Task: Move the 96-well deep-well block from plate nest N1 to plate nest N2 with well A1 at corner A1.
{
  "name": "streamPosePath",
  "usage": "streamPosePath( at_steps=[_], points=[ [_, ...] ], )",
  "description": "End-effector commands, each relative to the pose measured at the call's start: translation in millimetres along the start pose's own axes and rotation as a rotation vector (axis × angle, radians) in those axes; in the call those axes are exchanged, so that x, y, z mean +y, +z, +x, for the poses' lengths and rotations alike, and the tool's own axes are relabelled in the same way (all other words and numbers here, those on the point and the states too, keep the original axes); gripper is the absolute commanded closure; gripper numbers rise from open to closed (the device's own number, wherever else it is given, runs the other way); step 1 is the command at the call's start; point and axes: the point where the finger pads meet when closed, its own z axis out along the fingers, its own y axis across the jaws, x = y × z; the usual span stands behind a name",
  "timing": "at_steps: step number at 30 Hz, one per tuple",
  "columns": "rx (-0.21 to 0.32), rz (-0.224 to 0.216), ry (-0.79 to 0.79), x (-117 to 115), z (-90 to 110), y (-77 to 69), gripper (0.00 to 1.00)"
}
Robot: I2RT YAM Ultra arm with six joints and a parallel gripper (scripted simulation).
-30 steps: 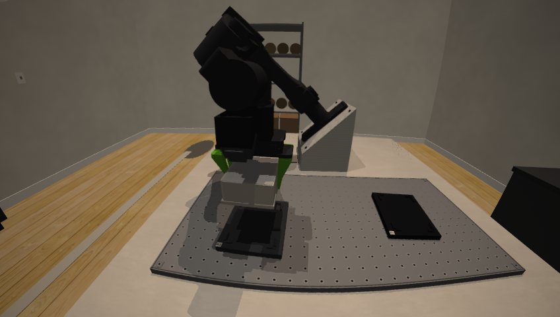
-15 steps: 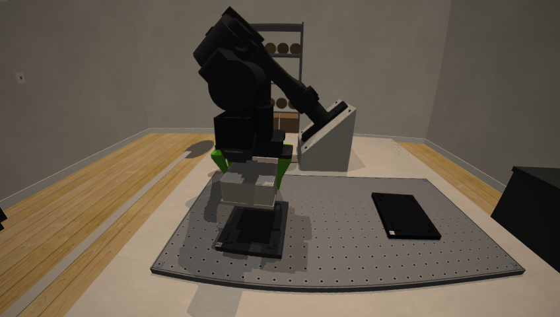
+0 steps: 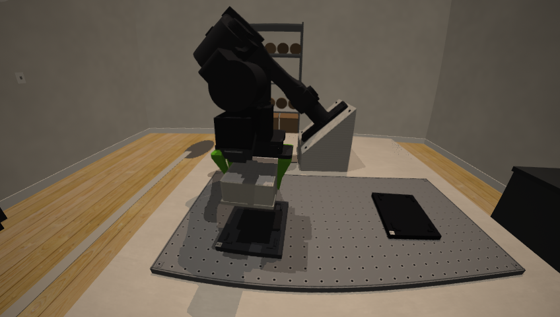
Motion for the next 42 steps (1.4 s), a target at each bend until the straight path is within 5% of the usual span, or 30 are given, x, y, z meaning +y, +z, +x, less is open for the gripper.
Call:
streamPosePath(
  at_steps=[1,9,13,18,22,25,26,31,36,42],
  points=[
    [-0.023,-0.005,0.012,-5,1,-4.0,1.00],
    [-0.050,-0.006,0.015,-3,-8,-2.8,1.00],
    [-0.001,-0.007,-0.009,4,0,20.8,1.00],
    [-0.021,-0.007,-0.001,2,-4,22.1,1.00],
    [0.000,-0.006,-0.016,8,-2,36.3,1.00],
    [-0.005,-0.007,-0.021,10,-3,36.0,1.00],
    [-0.056,-0.003,0.019,-3,-15,21.7,1.00],
    [0.002,-0.006,-0.010,5,-1,48.7,1.00],
    [-0.027,-0.006,0.003,2,-8,47.1,1.00],
    [0.000,-0.007,-0.012,6,-2,63.0,1.00]
  ],
)
